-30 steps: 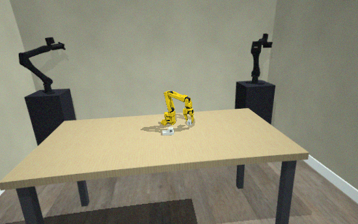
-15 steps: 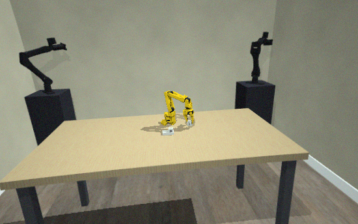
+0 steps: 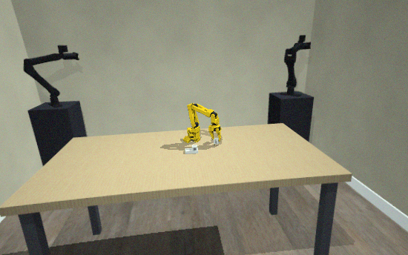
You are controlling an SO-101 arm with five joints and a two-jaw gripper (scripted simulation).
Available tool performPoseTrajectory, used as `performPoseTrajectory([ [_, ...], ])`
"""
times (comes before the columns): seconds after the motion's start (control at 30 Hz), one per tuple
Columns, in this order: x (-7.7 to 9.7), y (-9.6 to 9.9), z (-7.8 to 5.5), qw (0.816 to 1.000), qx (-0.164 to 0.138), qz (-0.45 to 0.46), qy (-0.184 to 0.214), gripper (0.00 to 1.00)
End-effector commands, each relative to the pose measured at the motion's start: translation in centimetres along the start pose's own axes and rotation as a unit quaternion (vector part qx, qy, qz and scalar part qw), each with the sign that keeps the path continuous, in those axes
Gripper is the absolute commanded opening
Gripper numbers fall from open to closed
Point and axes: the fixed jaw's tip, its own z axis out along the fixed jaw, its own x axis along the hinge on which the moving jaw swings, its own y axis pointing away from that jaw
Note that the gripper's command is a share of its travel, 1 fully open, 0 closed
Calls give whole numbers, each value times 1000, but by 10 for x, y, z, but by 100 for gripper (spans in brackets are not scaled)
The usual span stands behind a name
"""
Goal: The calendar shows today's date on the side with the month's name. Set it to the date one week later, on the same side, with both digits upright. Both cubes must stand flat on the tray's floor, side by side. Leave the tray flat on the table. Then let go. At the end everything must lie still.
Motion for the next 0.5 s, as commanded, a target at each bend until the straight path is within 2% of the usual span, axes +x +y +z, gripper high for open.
performPoseTrajectory([
  [0.0,-1,-2,-1,1000,7,-9,0,0],
  [0.47,-1,-2,5,1000,7,-9,0,0],
])
